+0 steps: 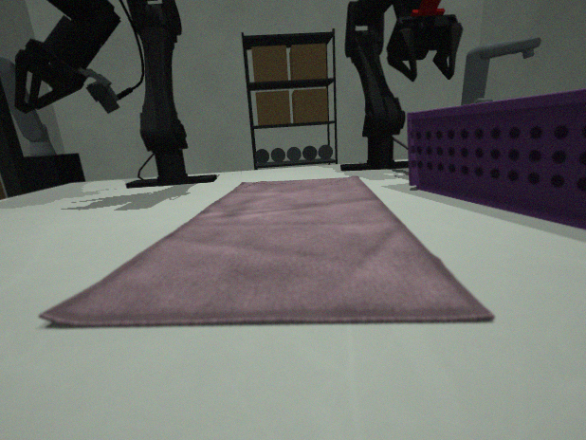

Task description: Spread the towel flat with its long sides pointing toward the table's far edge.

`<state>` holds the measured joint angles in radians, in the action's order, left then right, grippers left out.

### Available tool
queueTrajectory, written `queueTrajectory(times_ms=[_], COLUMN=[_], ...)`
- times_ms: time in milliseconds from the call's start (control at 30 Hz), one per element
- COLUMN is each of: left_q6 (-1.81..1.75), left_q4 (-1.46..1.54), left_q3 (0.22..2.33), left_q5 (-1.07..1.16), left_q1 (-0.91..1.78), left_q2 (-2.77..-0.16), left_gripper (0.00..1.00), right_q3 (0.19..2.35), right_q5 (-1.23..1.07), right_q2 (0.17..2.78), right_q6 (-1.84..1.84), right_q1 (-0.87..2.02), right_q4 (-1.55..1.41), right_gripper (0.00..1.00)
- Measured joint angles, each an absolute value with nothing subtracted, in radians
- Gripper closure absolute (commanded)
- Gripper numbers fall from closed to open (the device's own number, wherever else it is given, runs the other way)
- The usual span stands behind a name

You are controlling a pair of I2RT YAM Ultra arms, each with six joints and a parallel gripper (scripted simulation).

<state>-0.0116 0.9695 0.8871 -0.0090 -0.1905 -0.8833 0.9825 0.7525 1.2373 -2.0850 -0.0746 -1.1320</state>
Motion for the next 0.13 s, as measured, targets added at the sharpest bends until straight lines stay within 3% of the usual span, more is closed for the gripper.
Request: queueTrajectory(times_ms=[133], left_q6=[-0.012], left_q4=[0.97], left_q3=[0.887], left_q5=[-0.009], left_q1=[-0.191], left_q2=[-0.883], left_gripper=[0.36], right_q3=[0.982], right_q5=[0.752], right_q2=[1.237], right_q6=[-2.085], right_q1=[-0.075], right_q4=[-1.132], right_gripper=[0.36])
